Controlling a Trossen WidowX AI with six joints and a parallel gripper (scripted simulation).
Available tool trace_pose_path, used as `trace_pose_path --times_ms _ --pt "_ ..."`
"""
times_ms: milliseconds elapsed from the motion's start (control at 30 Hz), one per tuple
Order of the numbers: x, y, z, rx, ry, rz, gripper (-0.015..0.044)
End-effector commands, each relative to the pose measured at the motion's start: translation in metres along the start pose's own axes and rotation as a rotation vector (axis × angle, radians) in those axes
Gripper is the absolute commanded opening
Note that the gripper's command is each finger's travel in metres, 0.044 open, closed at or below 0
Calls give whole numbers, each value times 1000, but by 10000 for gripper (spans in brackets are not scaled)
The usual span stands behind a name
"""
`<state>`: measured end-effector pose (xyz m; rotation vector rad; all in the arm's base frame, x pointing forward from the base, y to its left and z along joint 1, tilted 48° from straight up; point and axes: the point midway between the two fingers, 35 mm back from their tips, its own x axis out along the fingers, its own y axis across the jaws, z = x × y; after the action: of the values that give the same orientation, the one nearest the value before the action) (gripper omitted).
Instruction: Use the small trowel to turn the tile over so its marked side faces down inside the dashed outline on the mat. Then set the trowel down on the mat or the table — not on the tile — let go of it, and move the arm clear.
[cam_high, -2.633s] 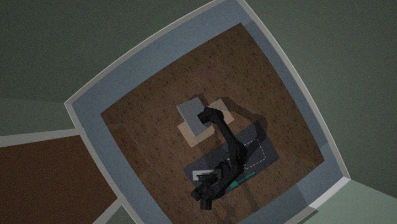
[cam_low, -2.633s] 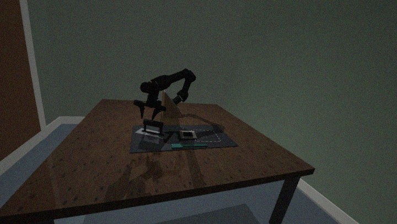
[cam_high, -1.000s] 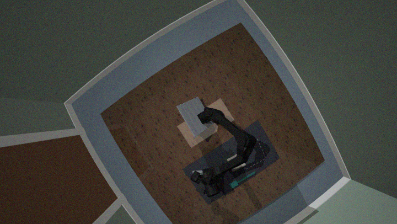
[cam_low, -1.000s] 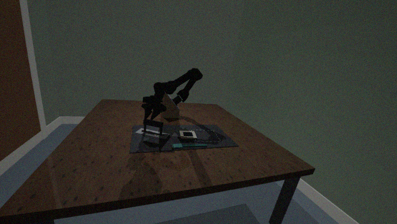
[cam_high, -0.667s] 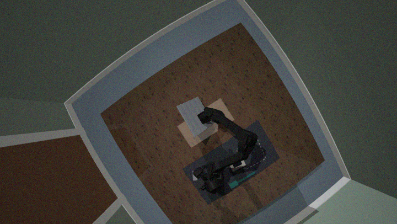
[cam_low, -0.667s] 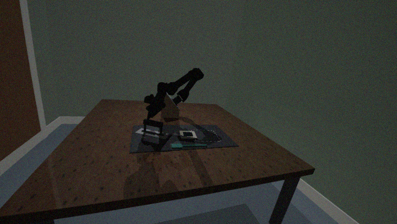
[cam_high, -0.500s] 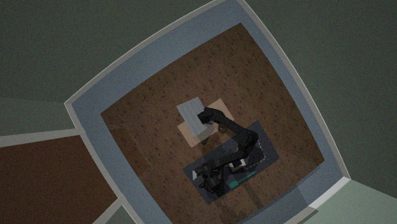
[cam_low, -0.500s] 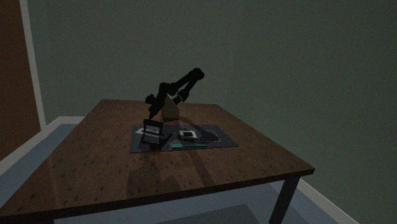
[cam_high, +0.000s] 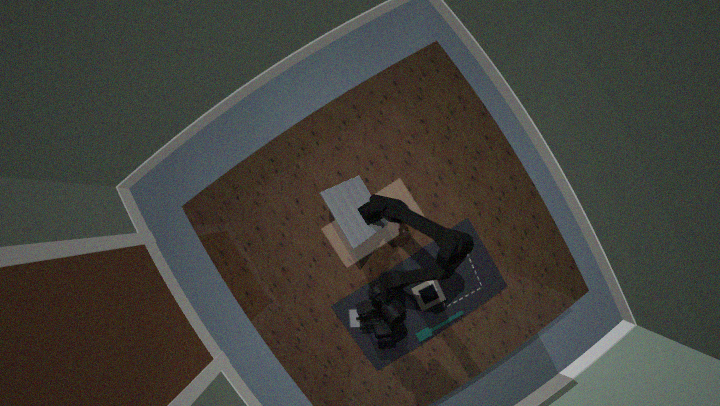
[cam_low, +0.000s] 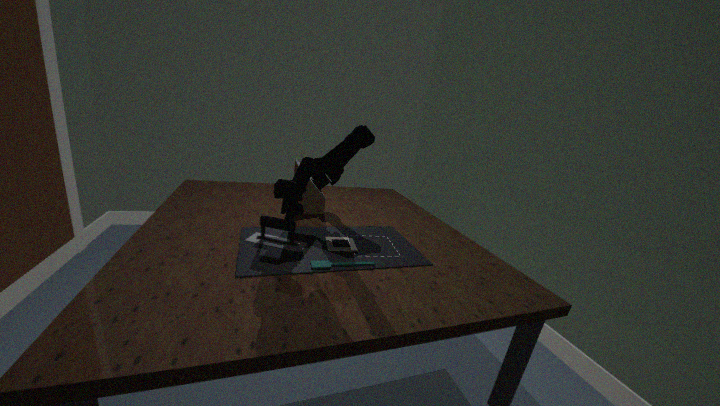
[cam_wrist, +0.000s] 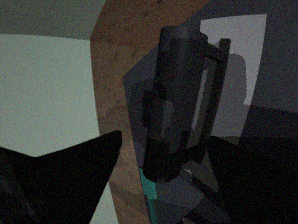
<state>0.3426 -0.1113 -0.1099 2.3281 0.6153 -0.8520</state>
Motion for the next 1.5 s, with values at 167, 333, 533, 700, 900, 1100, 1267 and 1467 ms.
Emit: trace_pose_path --times_ms 167,333,533,700,900,1100,1267,1467 --pt "-3 -6 -5 88 6 13 300" --pt "4 -5 -5 87 4 10 300" --pt "14 -5 -5 86 4 9 300" --pt "22 -4 -6 84 5 9 300" --pt "31 -4 -6 83 5 9 300" --pt "41 -4 -6 84 6 10 300" --pt "49 -4 -6 86 7 12 300" --pt "57 -4 -6 88 9 14 300"
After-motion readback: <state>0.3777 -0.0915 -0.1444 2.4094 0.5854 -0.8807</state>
